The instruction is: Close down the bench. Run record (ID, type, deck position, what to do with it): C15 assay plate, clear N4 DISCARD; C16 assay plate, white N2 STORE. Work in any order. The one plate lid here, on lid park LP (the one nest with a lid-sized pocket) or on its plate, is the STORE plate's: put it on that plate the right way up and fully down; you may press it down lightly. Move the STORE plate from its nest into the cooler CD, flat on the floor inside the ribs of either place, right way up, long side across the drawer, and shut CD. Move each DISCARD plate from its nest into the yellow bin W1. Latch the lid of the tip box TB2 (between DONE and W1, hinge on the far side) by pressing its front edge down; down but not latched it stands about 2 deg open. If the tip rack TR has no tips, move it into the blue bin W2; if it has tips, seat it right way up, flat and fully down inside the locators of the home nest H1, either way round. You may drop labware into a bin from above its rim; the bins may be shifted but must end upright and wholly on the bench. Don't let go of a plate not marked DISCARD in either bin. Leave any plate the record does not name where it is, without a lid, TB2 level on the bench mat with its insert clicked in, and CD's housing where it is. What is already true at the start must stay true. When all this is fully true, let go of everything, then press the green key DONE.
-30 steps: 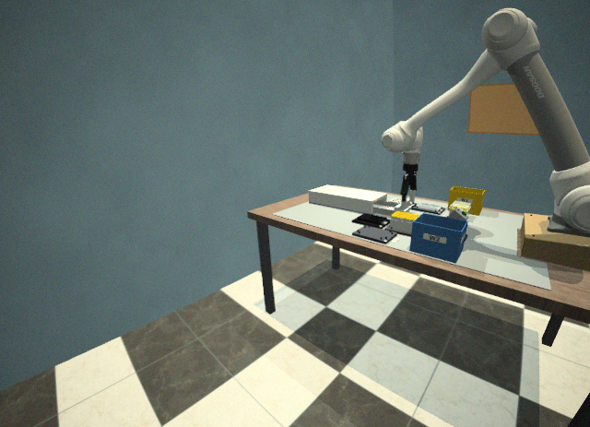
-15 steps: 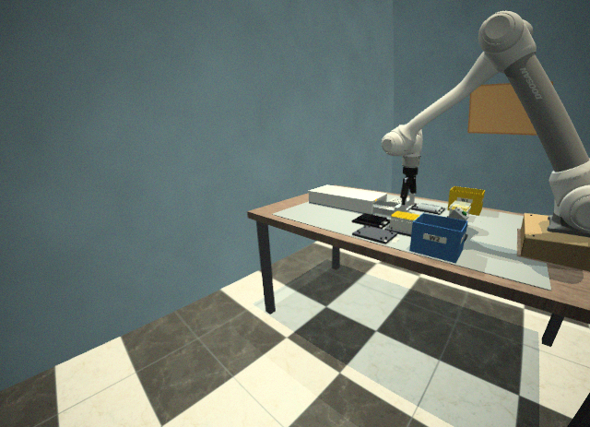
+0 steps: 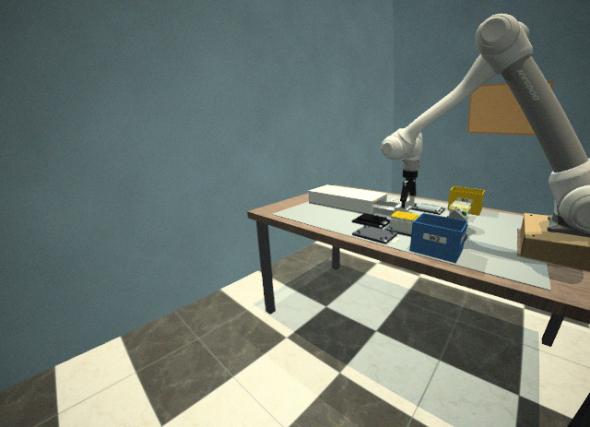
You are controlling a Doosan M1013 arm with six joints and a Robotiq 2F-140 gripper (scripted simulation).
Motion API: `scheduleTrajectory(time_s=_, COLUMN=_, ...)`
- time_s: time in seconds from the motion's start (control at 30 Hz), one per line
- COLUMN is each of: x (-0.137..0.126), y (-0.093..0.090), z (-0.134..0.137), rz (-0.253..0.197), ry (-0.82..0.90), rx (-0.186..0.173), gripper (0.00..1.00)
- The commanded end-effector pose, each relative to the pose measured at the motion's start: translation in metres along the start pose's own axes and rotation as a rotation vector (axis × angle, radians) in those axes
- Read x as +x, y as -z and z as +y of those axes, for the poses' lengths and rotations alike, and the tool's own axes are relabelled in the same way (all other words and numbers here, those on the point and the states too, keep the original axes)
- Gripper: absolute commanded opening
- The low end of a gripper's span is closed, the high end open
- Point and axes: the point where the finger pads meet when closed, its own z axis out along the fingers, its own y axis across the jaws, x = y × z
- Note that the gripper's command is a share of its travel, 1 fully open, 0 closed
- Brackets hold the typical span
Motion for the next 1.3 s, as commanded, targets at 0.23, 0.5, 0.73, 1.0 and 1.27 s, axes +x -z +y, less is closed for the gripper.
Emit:
scheduleTrajectory(time_s=0.23, x=0.0, y=-0.0001, z=0.0, rz=0.0, ry=0.0, rx=0.0, gripper=0.65)
scheduleTrajectory(time_s=0.5, x=0.0, y=-0.0001, z=0.0, rz=0.0, ry=0.0, rx=0.0, gripper=0.62)
scheduleTrajectory(time_s=0.73, x=0.0, y=-0.0001, z=0.0, rz=0.0, ry=0.0, rx=0.0, gripper=0.58)
scheduleTrajectory(time_s=1.0, x=0.0, y=-0.0001, z=0.0, rz=0.0, ry=0.0, rx=0.0, gripper=0.55)
scheduleTrajectory(time_s=1.27, x=0.0, y=-0.0001, z=0.0001, rz=0.0, ry=0.0, rx=0.0, gripper=0.0)
